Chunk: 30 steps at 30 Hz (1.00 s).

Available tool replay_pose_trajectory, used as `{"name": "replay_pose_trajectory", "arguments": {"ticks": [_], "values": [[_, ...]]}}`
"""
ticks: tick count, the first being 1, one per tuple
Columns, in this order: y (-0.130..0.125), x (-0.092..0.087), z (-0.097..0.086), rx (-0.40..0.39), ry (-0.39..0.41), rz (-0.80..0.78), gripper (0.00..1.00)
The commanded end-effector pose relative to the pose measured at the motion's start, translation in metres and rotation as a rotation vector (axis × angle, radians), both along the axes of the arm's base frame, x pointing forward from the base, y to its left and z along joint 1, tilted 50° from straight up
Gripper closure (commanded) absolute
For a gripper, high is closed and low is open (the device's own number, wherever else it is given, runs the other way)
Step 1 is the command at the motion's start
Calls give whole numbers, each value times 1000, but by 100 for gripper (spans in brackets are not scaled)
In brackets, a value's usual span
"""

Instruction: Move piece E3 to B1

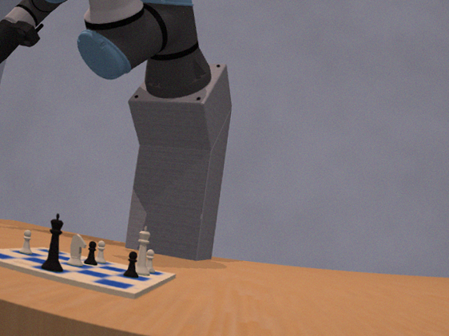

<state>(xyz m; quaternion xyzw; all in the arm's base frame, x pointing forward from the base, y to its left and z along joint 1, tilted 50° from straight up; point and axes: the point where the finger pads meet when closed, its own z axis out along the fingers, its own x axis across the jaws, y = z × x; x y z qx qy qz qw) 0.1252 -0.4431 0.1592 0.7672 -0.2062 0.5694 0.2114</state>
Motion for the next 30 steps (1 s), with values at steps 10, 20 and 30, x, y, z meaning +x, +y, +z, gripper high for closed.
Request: {"name": "replay_pose_trajectory", "arguments": {"ticks": [10, 20, 30], "values": [[-1, 18, 1, 34, -2, 62, 0], [1, 58, 2, 108, 0, 192, 0], [10, 123, 3, 220, 24, 385, 0]]}}
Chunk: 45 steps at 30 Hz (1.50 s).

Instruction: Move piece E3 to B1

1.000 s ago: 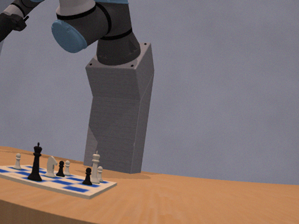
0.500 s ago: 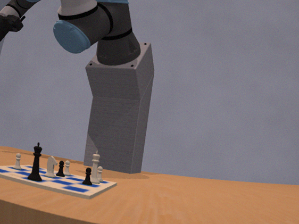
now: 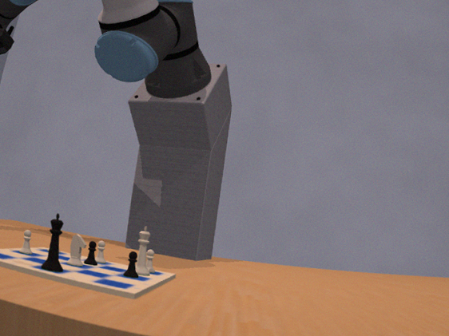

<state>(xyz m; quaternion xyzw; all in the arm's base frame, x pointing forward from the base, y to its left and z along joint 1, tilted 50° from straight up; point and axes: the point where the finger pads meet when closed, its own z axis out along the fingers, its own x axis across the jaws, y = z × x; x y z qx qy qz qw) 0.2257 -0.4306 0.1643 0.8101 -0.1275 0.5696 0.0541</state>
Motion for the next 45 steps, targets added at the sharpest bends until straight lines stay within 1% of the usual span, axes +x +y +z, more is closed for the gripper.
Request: {"name": "replay_pose_trajectory", "arguments": {"ticks": [1, 8, 15, 17, 22, 26, 29, 32, 34, 40, 45], "values": [[0, 32, -2, 63, 15, 93, 0], [22, 104, -2, 166, 69, 287, 0], [58, 176, -3, 254, 145, 469, 0], [58, 176, -3, 254, 145, 469, 0], [86, 219, -5, 301, 203, 577, 0], [108, 246, -6, 328, 244, 646, 0], [122, 262, -7, 343, 270, 686, 0], [134, 274, -7, 354, 290, 716, 0], [134, 274, -7, 354, 290, 716, 0], [147, 287, -8, 365, 314, 749, 0], [150, 290, -8, 367, 319, 756, 0]]}}
